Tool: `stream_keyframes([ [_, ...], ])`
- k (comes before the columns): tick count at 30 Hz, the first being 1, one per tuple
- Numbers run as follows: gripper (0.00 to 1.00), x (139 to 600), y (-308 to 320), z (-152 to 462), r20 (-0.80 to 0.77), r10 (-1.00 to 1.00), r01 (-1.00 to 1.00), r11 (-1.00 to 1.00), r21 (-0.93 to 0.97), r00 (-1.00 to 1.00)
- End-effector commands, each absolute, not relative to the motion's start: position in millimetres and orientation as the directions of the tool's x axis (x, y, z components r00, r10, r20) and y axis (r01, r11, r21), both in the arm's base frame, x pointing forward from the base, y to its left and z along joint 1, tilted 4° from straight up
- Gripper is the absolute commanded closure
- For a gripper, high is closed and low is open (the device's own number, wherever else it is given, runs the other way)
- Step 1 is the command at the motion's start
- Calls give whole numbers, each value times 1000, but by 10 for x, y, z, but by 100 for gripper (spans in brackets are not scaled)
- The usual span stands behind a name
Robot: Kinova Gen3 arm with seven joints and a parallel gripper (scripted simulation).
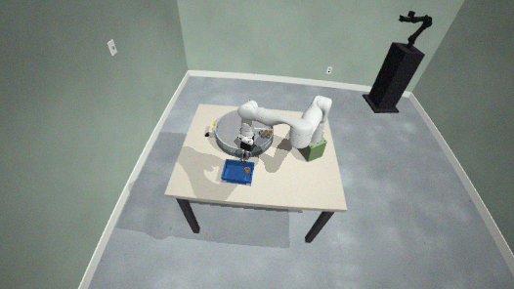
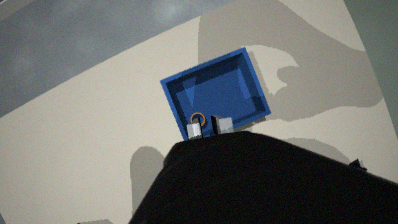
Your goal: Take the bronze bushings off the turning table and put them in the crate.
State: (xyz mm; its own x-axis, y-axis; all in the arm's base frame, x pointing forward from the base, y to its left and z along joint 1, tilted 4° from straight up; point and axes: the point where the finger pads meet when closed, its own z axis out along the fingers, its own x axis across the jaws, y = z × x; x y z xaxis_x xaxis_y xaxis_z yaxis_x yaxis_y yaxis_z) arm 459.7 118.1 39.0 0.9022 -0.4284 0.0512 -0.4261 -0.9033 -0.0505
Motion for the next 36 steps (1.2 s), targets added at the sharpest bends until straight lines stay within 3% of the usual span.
stream_keyframes([
  [1, 58, 4602, 1182, 398, 52, -428, -426, -903, -52, 902],
  [20, 58, 4602, 1182, 398, 52, -428, -426, -903, -52, 902],
  [25, 60, 4353, 845, 353, 63, -198, -196, -980, -38, 978],
  [36, 60, 4353, 845, 353, 63, -198, -196, -980, -38, 978],
])
